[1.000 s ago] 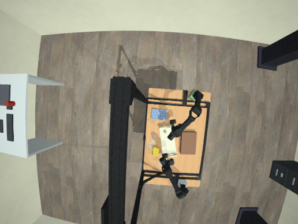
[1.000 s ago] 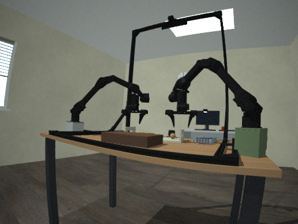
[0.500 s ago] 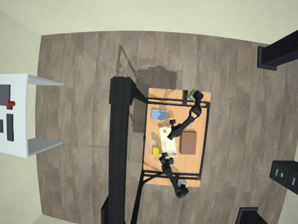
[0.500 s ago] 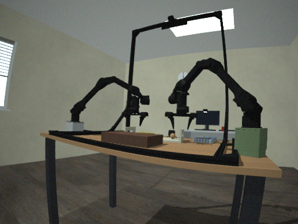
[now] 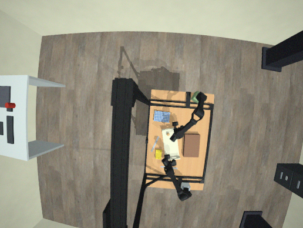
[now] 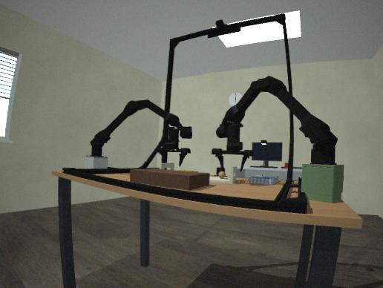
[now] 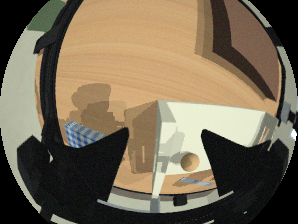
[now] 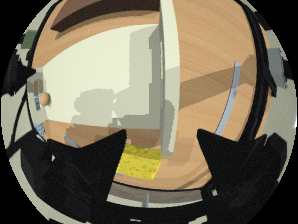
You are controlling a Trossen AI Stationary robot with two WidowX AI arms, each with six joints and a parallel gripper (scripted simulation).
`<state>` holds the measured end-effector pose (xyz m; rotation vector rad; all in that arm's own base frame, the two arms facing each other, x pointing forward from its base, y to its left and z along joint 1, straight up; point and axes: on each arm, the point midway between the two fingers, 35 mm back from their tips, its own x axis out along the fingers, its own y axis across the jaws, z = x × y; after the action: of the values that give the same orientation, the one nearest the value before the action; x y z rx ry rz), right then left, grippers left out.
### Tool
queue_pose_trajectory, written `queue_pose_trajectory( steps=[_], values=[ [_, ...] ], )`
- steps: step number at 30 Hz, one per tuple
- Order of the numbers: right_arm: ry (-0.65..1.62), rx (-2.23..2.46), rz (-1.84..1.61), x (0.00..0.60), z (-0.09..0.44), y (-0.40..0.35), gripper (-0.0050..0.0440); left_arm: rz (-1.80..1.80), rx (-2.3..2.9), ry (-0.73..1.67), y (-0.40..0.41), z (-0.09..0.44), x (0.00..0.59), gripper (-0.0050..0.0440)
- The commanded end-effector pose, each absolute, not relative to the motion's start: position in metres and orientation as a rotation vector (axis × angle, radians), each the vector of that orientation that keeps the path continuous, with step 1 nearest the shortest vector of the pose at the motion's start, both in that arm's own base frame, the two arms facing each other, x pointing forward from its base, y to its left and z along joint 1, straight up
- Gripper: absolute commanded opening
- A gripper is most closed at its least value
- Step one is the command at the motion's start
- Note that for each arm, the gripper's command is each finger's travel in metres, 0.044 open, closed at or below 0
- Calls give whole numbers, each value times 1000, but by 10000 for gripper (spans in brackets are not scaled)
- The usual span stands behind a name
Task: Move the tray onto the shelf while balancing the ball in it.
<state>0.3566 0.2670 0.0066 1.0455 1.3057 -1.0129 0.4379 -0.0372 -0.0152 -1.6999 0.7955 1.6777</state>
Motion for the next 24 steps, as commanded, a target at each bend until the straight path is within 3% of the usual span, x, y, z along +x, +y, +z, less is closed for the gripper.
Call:
queue_pose_trajectory(
  steps=[1, 14, 17, 19, 24],
  values=[
    [1312, 1033, -1033, 354, -8, 266, 400, 1688, -1688, 809, -37, -27, 435, 400],
    [1312, 1033, -1033, 353, -17, 265, 400, 1688, -1688, 809, -37, -36, 434, 400],
    [1312, 1033, -1033, 353, -17, 265, 328, 1688, -1688, 809, -37, -36, 434, 328],
    [1312, 1033, -1033, 353, -17, 265, 328, 1688, -1688, 809, -37, -36, 434, 328],
    [1312, 1033, -1033, 353, -17, 265, 208, 1688, -1688, 809, -37, -36, 434, 208]
  ],
)
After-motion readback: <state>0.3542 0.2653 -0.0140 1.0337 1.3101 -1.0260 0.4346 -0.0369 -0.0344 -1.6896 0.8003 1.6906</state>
